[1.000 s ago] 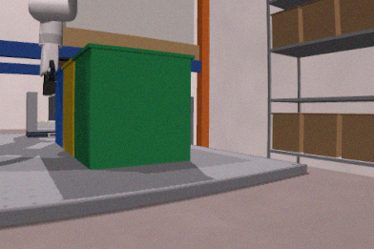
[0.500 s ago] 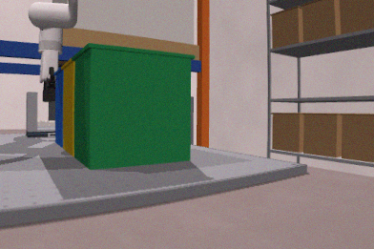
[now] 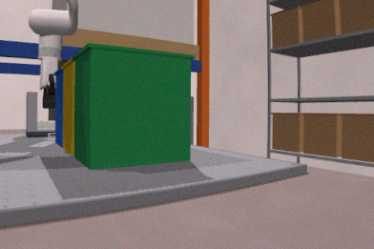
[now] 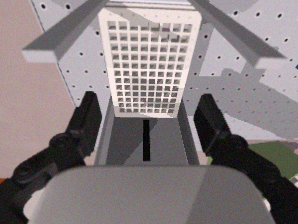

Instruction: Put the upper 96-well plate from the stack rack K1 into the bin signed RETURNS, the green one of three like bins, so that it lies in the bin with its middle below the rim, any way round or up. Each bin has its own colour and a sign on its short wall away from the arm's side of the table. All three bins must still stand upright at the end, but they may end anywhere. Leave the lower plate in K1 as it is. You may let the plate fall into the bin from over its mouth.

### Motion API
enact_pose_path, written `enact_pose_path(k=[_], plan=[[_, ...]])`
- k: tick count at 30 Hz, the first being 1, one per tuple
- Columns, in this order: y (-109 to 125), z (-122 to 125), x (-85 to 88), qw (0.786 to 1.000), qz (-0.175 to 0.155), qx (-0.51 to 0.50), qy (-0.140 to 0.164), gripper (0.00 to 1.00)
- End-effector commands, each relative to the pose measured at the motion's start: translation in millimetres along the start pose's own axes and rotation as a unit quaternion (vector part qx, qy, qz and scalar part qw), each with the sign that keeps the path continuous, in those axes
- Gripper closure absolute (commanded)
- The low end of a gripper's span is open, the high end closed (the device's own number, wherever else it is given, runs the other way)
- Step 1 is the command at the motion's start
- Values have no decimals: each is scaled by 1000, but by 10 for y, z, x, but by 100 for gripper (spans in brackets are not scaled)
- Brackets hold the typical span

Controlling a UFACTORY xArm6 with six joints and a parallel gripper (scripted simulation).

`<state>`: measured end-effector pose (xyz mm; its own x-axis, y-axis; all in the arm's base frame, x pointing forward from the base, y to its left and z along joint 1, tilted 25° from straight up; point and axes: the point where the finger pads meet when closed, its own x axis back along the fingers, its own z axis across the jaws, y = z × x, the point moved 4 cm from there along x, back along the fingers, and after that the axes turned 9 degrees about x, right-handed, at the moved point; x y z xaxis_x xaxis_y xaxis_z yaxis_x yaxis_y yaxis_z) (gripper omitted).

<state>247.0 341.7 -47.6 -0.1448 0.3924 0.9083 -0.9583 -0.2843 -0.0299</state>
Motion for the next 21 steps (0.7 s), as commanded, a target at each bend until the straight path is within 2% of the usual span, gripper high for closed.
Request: enact_pose_path(k=[1, 16, 21], plan=[[-13, -9, -34, 1000, 2, 0, -2, 0], [-13, -10, -251, 1000, 2, 0, -2, 0], [-13, -10, -258, 1000, 2, 0, -2, 0]])
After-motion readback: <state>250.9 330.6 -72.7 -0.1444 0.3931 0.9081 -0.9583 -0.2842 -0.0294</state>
